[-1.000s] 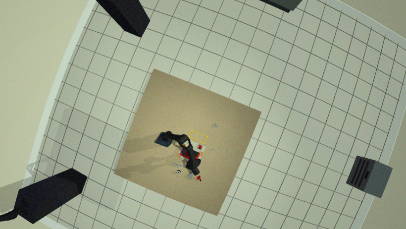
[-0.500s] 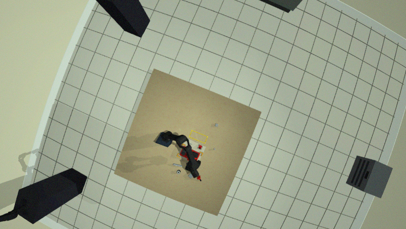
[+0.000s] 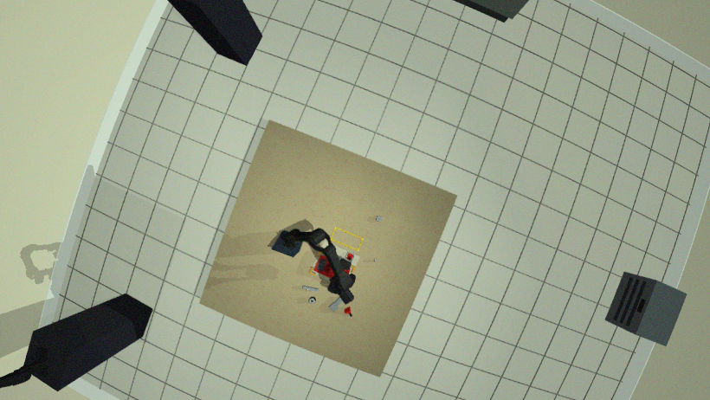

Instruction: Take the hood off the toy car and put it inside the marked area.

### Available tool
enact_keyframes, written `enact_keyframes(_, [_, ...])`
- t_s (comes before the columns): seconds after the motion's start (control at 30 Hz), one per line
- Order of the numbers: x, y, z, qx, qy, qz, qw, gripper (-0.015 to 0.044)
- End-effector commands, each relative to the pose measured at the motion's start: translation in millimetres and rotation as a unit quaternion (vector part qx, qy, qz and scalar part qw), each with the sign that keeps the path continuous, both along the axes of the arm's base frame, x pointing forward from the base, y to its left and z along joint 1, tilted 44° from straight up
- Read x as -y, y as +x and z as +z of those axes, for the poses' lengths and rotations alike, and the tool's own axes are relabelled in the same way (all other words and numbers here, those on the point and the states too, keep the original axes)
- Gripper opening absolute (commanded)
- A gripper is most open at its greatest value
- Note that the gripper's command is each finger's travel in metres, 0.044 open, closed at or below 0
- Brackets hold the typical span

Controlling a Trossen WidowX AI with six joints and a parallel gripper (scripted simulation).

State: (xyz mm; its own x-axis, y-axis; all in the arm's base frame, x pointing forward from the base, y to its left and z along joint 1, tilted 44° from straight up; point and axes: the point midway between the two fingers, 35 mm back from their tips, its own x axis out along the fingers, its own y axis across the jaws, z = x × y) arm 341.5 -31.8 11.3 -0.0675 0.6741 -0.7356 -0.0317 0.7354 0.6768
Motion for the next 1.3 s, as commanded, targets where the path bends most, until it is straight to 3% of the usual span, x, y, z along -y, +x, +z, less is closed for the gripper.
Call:
enact_keyframes(0.0, [-15,-2,15,-0.005,0.001,-0.002,1.0,0.0])
enact_keyframes(1.0, [-113,-40,115,-0.005,0.01,0.002,1.0,0.0])
enact_keyframes(1.27, [-118,-43,118,-0.006,0.011,0.002,1.0,0.0])
